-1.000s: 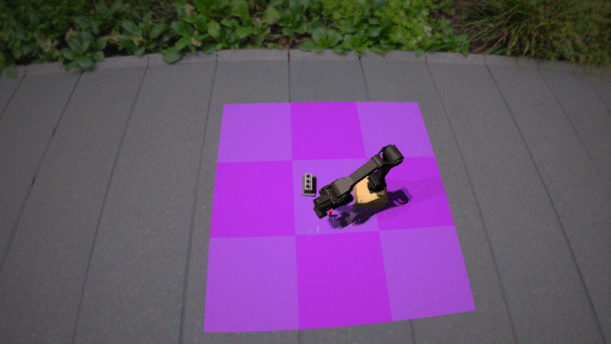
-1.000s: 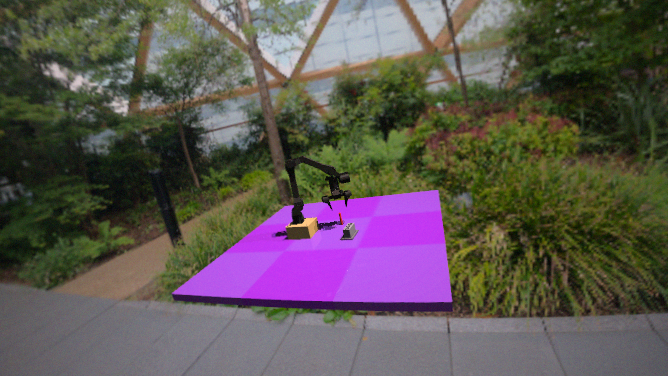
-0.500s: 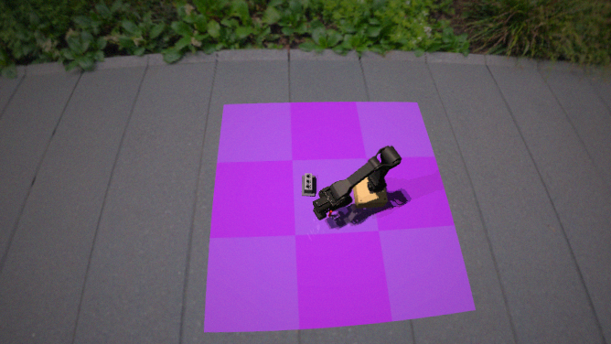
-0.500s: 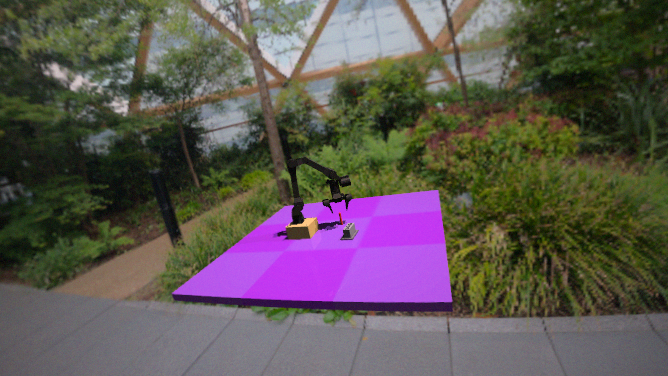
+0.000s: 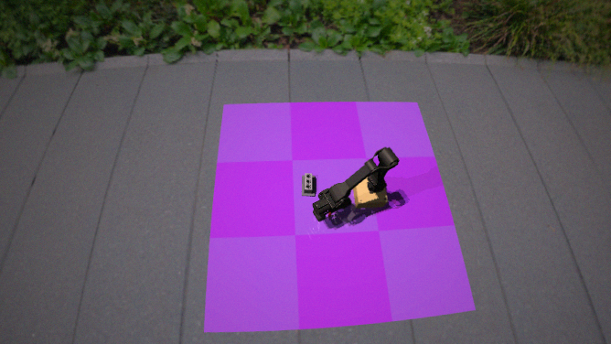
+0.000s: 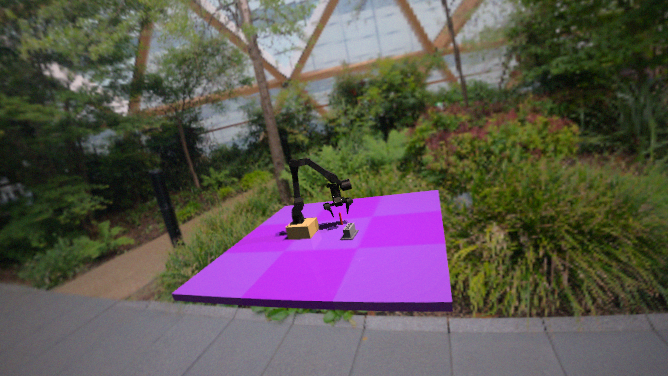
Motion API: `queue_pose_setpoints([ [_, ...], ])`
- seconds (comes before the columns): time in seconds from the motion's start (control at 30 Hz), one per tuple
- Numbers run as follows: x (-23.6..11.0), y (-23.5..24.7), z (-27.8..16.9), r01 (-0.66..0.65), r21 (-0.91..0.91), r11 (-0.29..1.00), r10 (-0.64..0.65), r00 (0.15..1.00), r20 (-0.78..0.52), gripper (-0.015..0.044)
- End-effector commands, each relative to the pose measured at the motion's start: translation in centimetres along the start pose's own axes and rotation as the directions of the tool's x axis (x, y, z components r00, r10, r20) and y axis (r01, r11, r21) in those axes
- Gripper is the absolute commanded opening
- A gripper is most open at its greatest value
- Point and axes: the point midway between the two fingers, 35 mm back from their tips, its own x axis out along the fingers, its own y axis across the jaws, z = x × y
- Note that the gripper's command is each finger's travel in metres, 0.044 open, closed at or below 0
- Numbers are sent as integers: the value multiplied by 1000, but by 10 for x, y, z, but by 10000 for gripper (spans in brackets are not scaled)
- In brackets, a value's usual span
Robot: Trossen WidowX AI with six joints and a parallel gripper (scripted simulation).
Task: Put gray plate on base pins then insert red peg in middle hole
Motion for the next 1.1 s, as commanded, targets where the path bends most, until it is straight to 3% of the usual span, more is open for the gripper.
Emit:
queue_pose_setpoints([
  [0.0,8,-3,1,8,4,1000,-8,1000,5,440],
  [0.27,18,-4,1,8,4,1000,-8,1000,5,440],
  [0.8,18,-4,1,8,4,1000,-8,1000,5,20],
  [1.07,18,-4,1,8,4,1000,-8,1000,5,0],
])
